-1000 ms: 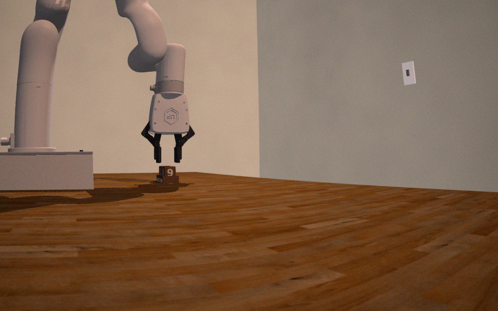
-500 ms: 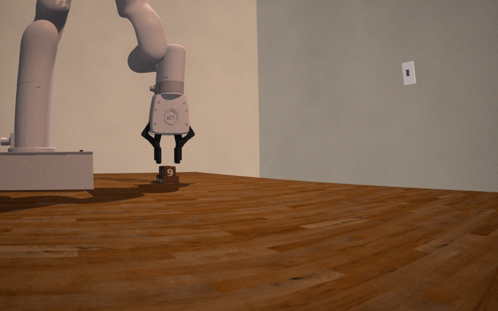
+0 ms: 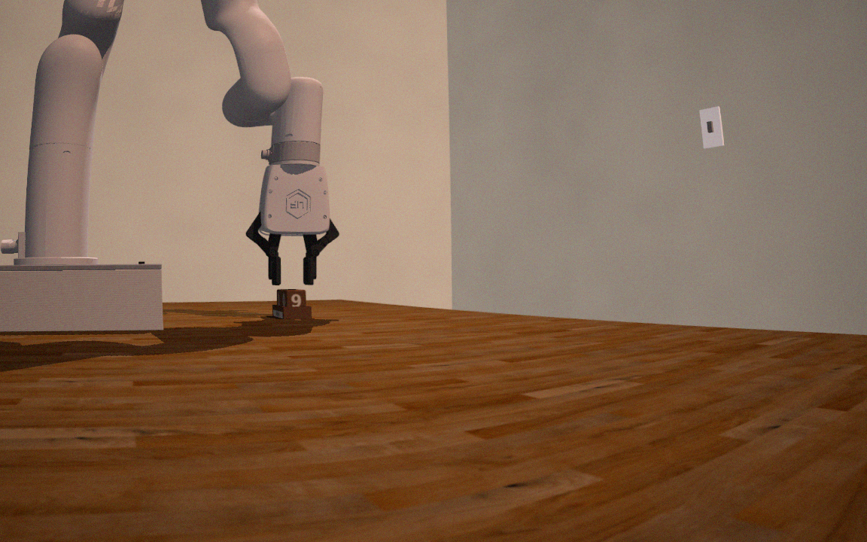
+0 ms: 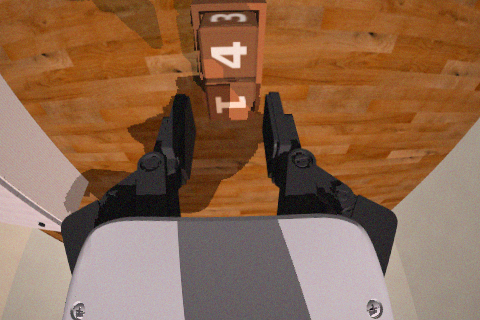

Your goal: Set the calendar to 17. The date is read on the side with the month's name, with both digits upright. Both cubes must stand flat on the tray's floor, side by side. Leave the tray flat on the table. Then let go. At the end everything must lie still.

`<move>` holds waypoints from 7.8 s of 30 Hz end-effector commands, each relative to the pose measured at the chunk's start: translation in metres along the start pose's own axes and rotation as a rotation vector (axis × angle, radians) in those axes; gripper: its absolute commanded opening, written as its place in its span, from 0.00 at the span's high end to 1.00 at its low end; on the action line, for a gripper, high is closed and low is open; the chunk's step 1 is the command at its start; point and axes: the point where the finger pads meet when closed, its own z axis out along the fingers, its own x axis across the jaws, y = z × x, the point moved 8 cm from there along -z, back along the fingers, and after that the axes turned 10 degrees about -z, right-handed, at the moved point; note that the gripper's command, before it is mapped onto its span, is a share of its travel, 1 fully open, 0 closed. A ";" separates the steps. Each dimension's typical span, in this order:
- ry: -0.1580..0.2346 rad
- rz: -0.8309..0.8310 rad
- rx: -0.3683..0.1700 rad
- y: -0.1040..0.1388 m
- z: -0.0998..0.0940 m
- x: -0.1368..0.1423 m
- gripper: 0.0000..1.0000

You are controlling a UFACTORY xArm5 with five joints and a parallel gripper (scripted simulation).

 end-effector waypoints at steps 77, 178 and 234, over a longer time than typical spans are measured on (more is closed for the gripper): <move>0.003 0.000 0.000 0.000 -0.001 0.001 0.53; 0.003 0.000 0.000 0.000 0.009 0.001 0.53; 0.003 0.000 0.000 0.000 0.025 0.001 0.73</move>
